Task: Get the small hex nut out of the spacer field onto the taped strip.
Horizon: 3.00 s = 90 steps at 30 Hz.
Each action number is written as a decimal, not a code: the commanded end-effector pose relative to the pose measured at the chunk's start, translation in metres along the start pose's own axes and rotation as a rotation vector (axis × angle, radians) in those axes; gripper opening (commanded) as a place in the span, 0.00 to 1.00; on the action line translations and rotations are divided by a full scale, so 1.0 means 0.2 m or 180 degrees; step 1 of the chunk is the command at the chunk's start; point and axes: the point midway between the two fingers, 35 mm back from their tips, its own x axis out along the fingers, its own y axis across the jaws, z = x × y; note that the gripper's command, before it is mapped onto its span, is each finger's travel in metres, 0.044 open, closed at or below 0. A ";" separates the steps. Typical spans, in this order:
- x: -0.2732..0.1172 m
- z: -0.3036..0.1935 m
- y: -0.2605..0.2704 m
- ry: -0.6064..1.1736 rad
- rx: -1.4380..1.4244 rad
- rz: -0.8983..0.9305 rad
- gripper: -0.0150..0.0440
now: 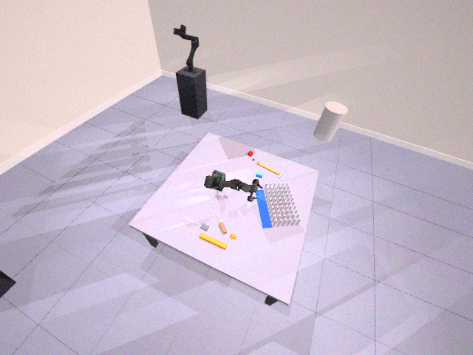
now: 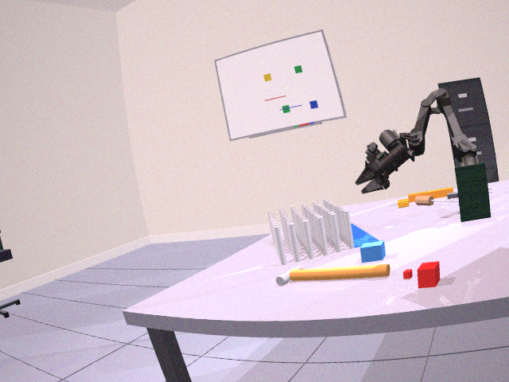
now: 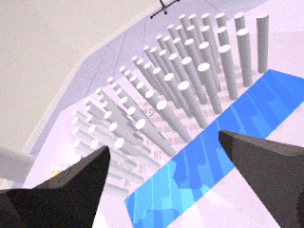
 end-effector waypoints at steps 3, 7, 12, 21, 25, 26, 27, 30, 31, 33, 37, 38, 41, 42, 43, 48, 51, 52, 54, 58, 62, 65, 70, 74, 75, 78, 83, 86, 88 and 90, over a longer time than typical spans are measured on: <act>0.00 -0.01 0.00 0.0014 -0.0025 -0.0014 1.00; 0.00 -0.01 0.00 0.0014 -0.0025 -0.0014 1.00; 0.00 -0.01 0.00 0.0014 -0.0025 -0.0014 1.00; 0.00 -0.01 0.00 0.0014 -0.0025 -0.0014 1.00; 0.00 -0.01 0.00 0.0014 -0.0025 -0.0014 1.00; 0.00 -0.01 0.00 0.0014 -0.0025 -0.0014 1.00; 0.00 -0.01 -0.01 0.0024 -0.0053 -0.0025 1.00; 0.02 0.01 -0.15 0.0179 -0.0466 -0.0176 1.00; 0.02 0.01 -0.22 0.0283 -0.0713 -0.0249 1.00; 0.02 0.02 -0.36 0.0538 -0.1260 -0.0351 1.00; -0.02 0.01 -0.63 0.1124 -0.2355 -0.0385 1.00; -0.03 0.01 -0.69 0.1278 -0.2615 -0.0360 1.00; -0.11 0.00 -0.87 0.1705 -0.3312 -0.0216 1.00; -0.13 0.00 -0.91 0.1805 -0.3473 -0.0166 1.00; -0.15 0.00 -0.95 0.1905 -0.3633 -0.0108 1.00; -0.30 -0.01 -1.13 0.2409 -0.4476 0.0329 1.00; -0.40 -0.02 -1.23 0.2678 -0.4965 0.0691 1.00; -0.44 -0.02 -1.26 0.2758 -0.5119 0.0824 1.00; -0.51 -0.03 -1.32 0.2904 -0.5416 0.1109 1.00; -0.68 -0.04 -1.42 0.3129 -0.5969 0.1758 1.00; -0.86 -0.04 -1.51 0.3248 -0.6463 0.2511 1.00; -1.00 -0.05 -1.56 0.3252 -0.6793 0.3140 1.00; -1.06 -0.05 -1.57 0.3234 -0.6898 0.3371 1.00; -1.06 -0.05 -1.57 0.3234 -0.6898 0.3371 1.00; -1.06 -0.05 -1.57 0.3234 -0.6898 0.3371 1.00; -1.05 -0.04 -1.58 0.3231 -0.6905 0.3369 1.00; -1.04 -0.02 -1.59 0.3228 -0.6913 0.3366 1.00; -1.04 -0.02 -1.59 0.3228 -0.6913 0.3366 1.00; -1.04 -0.02 -1.59 0.3228 -0.6913 0.3366 1.00; -1.04 -0.03 -1.59 0.3229 -0.6910 0.3367 1.00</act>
